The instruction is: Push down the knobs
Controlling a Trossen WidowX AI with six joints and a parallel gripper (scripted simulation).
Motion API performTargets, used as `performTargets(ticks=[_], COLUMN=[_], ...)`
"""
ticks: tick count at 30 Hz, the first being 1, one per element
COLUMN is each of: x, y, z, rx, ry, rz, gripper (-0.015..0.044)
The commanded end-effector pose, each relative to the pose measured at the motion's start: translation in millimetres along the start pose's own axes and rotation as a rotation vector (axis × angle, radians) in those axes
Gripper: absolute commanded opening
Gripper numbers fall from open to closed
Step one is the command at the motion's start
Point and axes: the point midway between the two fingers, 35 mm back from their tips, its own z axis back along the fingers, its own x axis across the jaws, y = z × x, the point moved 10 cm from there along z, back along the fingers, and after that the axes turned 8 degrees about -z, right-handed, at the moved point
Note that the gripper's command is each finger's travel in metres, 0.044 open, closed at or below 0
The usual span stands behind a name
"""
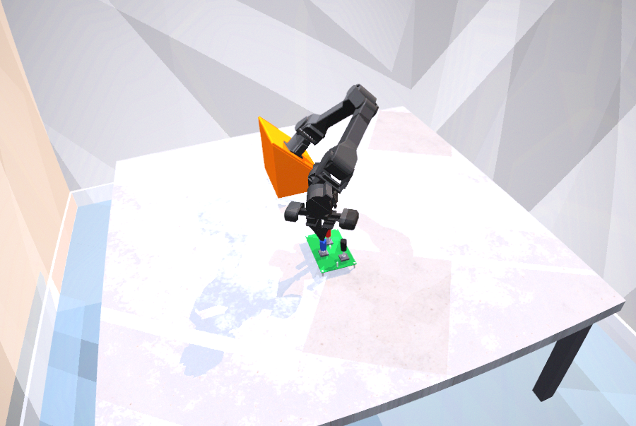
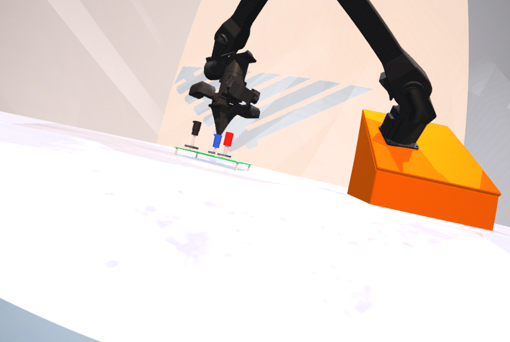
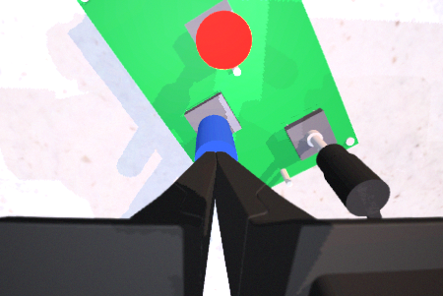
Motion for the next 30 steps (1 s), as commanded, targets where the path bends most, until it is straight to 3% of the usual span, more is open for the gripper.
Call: performTargets(ticks=[1, 30], x=[-2.1, -2.1], y=[0.0, -0.1], z=[-6.0, -10.7], rx=[-0.005, -0.006], ry=[-0.001, -0.001], rz=[0.003, 0.003], gripper=[0.0000, 0.0000])
